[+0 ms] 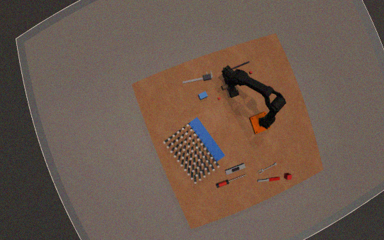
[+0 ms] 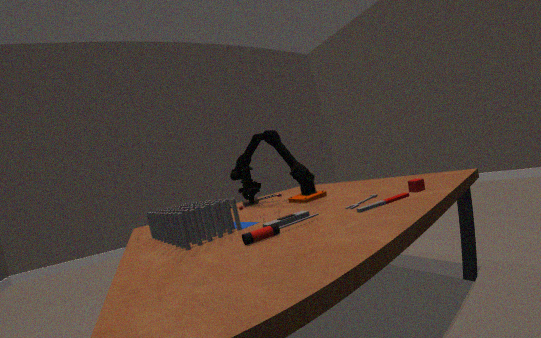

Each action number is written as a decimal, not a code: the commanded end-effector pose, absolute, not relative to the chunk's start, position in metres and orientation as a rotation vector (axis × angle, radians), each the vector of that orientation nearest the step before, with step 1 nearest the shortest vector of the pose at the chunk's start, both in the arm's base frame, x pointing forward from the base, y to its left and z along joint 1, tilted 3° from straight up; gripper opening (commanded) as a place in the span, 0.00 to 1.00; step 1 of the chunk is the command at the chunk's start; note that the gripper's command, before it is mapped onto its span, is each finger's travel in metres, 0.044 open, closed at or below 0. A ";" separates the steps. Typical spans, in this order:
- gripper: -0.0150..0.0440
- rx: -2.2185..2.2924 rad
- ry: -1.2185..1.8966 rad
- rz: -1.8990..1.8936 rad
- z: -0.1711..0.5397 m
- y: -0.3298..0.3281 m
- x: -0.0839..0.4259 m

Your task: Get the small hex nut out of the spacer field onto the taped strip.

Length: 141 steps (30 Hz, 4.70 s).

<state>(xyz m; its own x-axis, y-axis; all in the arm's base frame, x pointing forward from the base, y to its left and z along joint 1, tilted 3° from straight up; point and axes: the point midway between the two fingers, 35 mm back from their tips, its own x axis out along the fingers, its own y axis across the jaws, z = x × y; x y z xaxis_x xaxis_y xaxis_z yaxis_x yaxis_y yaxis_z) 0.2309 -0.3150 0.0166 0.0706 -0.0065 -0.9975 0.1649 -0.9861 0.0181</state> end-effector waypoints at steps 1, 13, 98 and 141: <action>0.25 2.202 0.166 -2.055 0.011 -0.314 0.230; 0.25 2.203 0.154 -2.042 0.011 -0.314 0.230; 1.00 2.203 0.033 -1.928 0.088 -0.321 0.229; 0.73 1.808 -0.161 -2.202 0.097 -0.313 0.238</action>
<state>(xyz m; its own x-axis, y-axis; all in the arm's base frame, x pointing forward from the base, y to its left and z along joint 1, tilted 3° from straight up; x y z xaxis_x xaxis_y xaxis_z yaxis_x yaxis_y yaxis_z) 0.2386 -0.3122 0.0964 -0.1683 -0.2844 -0.9438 0.1515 -0.9536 0.2603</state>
